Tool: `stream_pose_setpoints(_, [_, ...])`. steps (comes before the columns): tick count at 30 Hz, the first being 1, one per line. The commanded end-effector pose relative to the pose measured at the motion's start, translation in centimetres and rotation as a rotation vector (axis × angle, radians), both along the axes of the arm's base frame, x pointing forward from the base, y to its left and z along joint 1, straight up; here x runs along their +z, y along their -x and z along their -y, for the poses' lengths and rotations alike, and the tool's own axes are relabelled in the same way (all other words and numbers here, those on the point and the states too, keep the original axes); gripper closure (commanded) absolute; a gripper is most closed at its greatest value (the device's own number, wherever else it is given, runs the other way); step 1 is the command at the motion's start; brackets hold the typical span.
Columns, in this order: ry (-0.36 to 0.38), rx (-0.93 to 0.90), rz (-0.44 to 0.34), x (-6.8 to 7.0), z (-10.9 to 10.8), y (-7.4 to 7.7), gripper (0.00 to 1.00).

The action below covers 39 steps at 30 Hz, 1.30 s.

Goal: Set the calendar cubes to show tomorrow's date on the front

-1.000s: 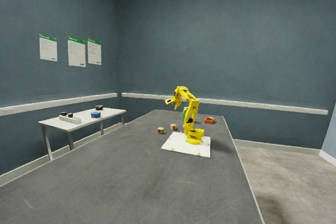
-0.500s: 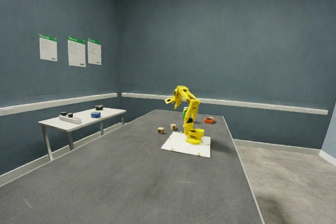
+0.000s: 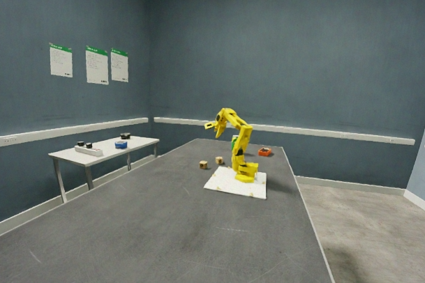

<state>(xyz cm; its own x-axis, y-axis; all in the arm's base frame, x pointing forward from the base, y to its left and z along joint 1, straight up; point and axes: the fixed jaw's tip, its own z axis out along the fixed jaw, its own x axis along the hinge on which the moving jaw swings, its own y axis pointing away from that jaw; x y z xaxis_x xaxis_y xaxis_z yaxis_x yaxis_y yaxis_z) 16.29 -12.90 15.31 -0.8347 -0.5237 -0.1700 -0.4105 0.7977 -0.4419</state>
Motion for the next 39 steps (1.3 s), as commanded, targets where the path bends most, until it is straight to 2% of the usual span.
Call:
stream_pose_setpoints(1, [-0.054, -0.072, 0.054, 0.0, -1.0, -1.2, 0.65])
stream_pose_setpoints(7, [-0.162, -0.191, 0.121, -0.1, -3.0, -2.8, 0.65])
stream_pose_setpoints(9, [-0.162, -0.191, 0.121, -0.1, -3.0, -2.8, 0.65])
stream_pose_setpoints(17, [-0.312, -0.350, 0.189, -0.2, -6.0, -4.6, 0.65])
stream_pose_setpoints(24, [-0.414, -0.457, 0.219, -0.3, -8.1, -5.6, 0.65])
stream_pose_setpoints(39, [-0.480, -0.529, 0.233, -0.4, -9.5, -6.1, 0.65])
